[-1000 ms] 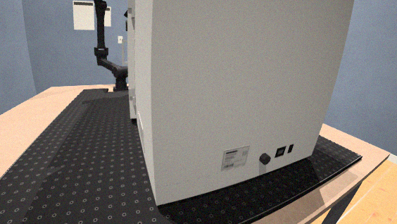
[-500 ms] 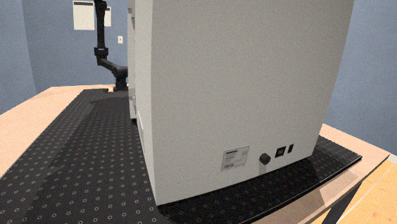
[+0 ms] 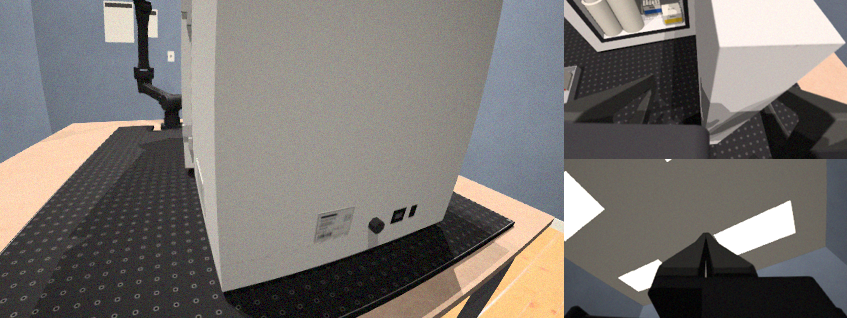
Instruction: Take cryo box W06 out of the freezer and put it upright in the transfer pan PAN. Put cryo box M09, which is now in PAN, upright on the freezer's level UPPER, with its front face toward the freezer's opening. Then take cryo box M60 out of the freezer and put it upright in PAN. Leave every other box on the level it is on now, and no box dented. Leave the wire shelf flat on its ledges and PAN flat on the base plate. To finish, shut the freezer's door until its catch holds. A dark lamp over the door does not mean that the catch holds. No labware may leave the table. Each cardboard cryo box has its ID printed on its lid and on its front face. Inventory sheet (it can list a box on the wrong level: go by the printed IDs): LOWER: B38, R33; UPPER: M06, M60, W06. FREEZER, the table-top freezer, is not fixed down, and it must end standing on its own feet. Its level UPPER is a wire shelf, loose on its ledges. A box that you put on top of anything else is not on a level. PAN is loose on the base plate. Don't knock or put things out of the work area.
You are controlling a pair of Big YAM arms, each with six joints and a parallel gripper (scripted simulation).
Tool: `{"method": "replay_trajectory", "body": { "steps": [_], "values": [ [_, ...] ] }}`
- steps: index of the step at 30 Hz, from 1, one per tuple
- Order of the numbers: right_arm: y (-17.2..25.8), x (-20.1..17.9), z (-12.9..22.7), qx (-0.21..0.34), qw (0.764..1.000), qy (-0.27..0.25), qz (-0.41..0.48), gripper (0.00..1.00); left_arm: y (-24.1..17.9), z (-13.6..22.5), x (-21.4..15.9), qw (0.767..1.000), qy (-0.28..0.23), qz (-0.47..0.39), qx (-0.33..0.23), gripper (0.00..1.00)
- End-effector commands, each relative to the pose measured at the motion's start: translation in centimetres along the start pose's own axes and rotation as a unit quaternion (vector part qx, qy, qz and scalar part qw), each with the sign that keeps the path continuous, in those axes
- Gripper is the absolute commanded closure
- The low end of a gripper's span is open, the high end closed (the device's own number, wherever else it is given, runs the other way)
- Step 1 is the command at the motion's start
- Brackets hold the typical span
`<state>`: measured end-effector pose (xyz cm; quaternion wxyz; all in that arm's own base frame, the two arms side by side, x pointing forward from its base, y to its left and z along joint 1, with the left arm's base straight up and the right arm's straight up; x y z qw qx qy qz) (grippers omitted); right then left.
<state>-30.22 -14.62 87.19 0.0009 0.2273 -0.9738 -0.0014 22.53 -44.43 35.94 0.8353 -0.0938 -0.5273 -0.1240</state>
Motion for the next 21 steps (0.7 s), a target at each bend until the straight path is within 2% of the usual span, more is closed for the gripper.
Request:
{"method": "replay_trajectory", "body": {
  "steps": [1, 21],
  "values": [
    [0.0, -1.4, -0.3, 0.001, 1.000, 0.015, 0.005, 1.00, 1.2, 0.1, 1.4, 1.000, -0.013, -0.003, -0.010, 0.00],
    [0.0, -1.4, -0.3, 0.001, 1.000, 0.015, 0.005, 1.00, 6.1, -0.1, 1.6, 0.998, -0.016, -0.027, -0.056, 0.00]
  ]
}}
Point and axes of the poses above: on each arm, the point where the finger pads meet when closed, its own z axis back along the fingers, its own y axis across the jaws, x = y × z, the point moved 1 cm from there along z, back along the fingers
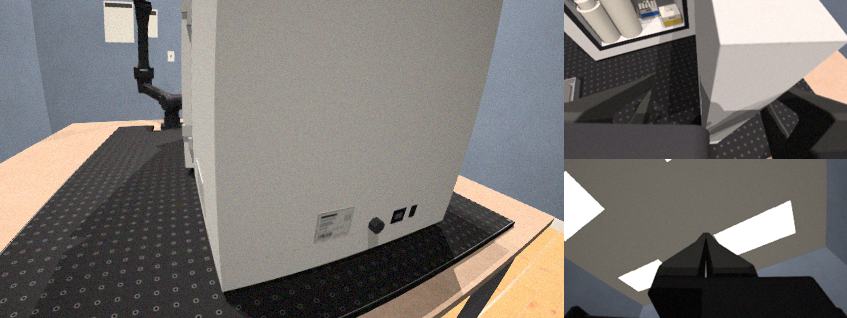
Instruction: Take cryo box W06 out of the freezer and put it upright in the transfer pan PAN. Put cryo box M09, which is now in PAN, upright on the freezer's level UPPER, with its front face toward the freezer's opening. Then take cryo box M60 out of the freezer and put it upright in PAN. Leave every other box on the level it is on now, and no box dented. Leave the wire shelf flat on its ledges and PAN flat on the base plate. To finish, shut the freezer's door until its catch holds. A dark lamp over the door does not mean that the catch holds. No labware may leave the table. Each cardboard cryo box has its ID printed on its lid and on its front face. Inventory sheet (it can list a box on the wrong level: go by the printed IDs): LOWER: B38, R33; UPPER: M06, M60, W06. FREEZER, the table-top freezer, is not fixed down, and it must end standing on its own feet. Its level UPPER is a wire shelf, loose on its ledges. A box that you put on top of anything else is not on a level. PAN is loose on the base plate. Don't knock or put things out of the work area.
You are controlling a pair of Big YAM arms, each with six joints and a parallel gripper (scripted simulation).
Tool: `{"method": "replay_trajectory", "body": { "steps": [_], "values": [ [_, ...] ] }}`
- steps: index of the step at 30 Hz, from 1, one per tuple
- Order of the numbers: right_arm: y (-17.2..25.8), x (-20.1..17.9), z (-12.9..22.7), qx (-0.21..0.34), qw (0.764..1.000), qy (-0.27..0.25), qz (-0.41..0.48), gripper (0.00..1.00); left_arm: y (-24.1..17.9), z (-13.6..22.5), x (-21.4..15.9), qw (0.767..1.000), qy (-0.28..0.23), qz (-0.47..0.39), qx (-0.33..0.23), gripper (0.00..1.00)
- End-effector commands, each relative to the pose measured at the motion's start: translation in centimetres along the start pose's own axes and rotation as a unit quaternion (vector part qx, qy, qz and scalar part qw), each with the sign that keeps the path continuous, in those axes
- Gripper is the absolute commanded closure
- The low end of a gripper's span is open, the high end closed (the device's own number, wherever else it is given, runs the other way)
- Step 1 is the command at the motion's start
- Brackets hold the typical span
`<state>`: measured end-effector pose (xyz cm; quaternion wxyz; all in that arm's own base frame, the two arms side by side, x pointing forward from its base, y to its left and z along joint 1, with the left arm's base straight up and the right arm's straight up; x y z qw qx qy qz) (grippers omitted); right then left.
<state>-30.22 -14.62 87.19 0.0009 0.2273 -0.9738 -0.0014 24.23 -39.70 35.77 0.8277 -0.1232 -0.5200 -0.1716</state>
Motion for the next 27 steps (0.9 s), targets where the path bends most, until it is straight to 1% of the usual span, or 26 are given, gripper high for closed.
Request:
{"method": "replay_trajectory", "body": {
  "steps": [1, 27],
  "values": [
    [0.0, -1.4, -0.3, 0.001, 1.000, 0.015, 0.005, 1.00, 1.4, 0.2, 1.5, 1.000, -0.019, -0.005, -0.007, 0.00],
    [0.0, -1.4, -0.3, 0.001, 1.000, 0.015, 0.005, 1.00, 7.3, 0.1, 1.7, 0.997, -0.021, -0.039, -0.068, 0.00]
  ]
}}
Point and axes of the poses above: on each arm, the point where the finger pads meet when closed, its own z axis back along the fingers, its own y axis across the jaws, x = y × z, the point moved 1 cm from there along z, back along the fingers
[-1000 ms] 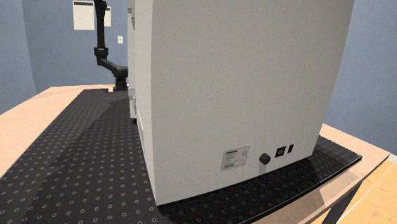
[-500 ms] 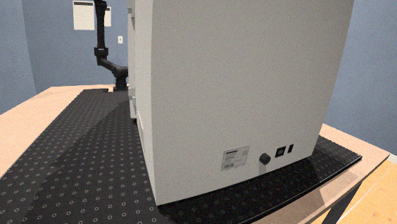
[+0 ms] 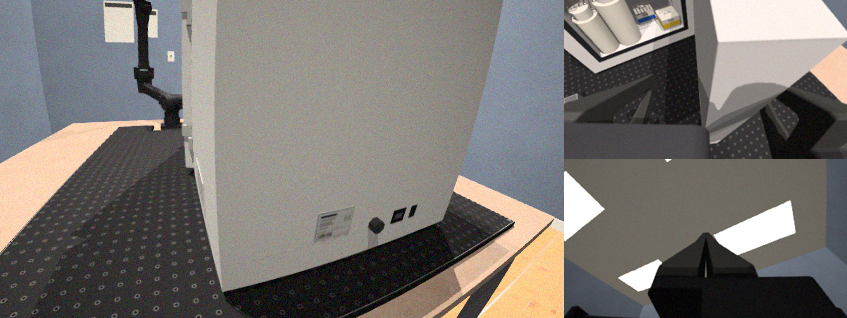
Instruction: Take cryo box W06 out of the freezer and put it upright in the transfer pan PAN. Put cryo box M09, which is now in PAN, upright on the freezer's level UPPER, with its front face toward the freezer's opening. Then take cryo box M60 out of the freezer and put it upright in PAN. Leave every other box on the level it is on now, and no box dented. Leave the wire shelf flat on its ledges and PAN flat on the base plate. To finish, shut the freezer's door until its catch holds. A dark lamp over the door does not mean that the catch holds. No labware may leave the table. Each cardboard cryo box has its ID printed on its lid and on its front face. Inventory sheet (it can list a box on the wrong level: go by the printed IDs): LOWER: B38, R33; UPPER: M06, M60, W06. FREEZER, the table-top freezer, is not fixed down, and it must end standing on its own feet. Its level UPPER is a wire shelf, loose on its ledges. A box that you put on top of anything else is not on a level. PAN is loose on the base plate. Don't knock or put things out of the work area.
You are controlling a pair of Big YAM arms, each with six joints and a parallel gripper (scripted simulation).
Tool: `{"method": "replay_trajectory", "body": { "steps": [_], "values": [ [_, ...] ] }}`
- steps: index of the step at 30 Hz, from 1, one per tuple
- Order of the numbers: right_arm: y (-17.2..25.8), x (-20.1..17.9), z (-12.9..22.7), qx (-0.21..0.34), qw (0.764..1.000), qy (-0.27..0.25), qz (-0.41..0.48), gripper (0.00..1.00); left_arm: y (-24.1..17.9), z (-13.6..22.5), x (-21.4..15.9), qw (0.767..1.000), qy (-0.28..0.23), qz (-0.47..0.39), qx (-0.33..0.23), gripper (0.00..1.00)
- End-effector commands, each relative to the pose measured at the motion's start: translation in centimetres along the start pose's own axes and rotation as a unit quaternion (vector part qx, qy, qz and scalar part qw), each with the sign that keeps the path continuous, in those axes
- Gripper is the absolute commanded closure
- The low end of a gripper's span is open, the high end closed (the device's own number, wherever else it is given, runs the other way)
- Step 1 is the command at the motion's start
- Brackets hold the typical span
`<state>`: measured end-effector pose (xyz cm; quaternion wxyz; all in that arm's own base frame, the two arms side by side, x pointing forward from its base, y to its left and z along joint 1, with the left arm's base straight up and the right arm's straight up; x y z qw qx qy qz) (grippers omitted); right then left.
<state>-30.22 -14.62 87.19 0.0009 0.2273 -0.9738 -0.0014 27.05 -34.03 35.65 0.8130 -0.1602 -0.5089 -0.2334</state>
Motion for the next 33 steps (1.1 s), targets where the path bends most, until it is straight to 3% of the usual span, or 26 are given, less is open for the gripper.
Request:
{"method": "replay_trajectory", "body": {
  "steps": [1, 33],
  "values": [
    [0.0, -1.4, -0.3, 0.001, 1.000, 0.015, 0.005, 1.00, 1.3, 0.4, 1.5, 1.000, -0.024, -0.008, -0.001, 0.00],
    [0.0, -1.4, -0.3, 0.001, 1.000, 0.015, 0.005, 1.00, 8.8, -0.1, 2.4, 0.995, -0.026, -0.053, -0.076, 0.00]
  ]
}}
Point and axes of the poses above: on each arm, the point where the finger pads meet when closed, its own z axis back along the fingers, its own y axis across the jaws, x = y × z, the point moved 1 cm from there along z, back along the fingers
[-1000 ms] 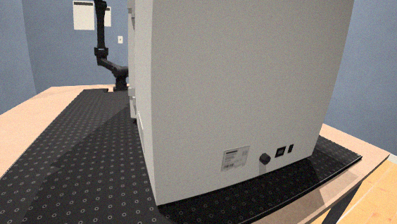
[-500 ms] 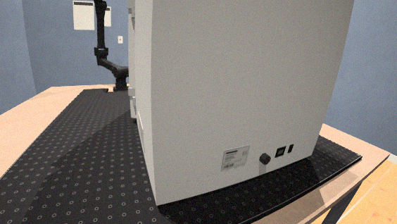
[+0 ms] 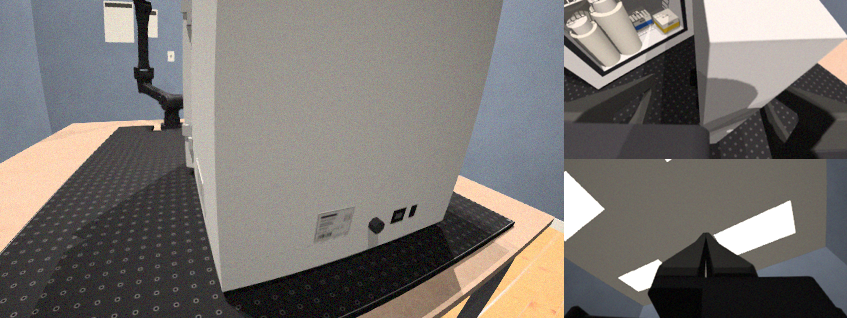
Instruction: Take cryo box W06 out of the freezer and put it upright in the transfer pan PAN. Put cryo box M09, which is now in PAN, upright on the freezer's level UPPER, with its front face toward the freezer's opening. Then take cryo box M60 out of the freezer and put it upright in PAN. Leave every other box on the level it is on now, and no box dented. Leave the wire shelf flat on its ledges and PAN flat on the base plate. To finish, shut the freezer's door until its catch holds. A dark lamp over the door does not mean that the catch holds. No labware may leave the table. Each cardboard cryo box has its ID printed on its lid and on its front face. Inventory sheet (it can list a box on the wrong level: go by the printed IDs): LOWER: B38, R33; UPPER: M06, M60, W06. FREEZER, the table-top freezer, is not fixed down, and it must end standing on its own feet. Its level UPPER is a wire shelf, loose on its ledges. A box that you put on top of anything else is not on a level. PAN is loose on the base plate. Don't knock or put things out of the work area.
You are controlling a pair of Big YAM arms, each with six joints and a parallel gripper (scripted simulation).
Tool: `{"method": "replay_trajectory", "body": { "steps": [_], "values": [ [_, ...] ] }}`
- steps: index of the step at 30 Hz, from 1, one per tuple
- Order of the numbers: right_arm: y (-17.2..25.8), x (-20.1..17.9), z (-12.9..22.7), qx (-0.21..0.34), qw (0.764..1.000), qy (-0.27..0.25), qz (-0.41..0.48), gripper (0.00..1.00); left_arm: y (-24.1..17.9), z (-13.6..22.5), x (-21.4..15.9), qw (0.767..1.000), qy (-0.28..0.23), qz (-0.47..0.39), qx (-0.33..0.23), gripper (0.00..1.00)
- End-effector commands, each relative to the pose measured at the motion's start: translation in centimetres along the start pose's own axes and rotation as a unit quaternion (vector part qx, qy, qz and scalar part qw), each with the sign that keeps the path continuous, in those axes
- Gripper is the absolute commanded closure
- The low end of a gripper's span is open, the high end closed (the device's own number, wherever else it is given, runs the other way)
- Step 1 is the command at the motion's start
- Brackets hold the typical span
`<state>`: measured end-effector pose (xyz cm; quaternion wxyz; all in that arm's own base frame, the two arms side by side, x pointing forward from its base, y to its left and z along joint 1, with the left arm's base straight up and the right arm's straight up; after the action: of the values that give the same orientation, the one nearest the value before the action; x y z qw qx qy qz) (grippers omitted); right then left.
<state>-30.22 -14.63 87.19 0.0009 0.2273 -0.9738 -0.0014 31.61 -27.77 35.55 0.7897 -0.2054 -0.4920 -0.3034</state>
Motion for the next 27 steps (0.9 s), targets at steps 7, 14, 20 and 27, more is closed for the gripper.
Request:
{"method": "replay_trajectory", "body": {
  "steps": [7, 14, 20, 27],
  "values": [
    [0.0, -1.4, -0.3, 0.001, 1.000, 0.015, 0.005, 1.00, 3.1, 1.1, 4.5, 0.999, -0.042, -0.030, -0.006, 0.00],
    [0.0, -1.4, -0.3, 0.001, 1.000, 0.015, 0.005, 1.00, 4.5, 0.9, 3.4, 0.999, -0.027, -0.035, -0.020, 0.00],
    [0.0, -1.4, -0.3, 0.001, 1.000, 0.015, 0.005, 1.00, 6.2, 0.6, 2.8, 0.998, -0.020, -0.043, -0.038, 0.00],
    [0.0, -1.4, -0.3, 0.001, 1.000, 0.015, 0.005, 1.00, 8.2, 0.8, 4.1, 0.996, -0.029, -0.058, -0.053, 0.00]
  ]
}}
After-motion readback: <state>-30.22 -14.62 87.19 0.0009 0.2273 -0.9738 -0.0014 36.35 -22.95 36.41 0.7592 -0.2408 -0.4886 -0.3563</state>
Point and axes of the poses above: on each arm, the point where the finger pads meet when closed, its own z axis back along the fingers, its own y axis across the jaws, x = y × z, the point moved 1 cm from there along z, back along the fingers
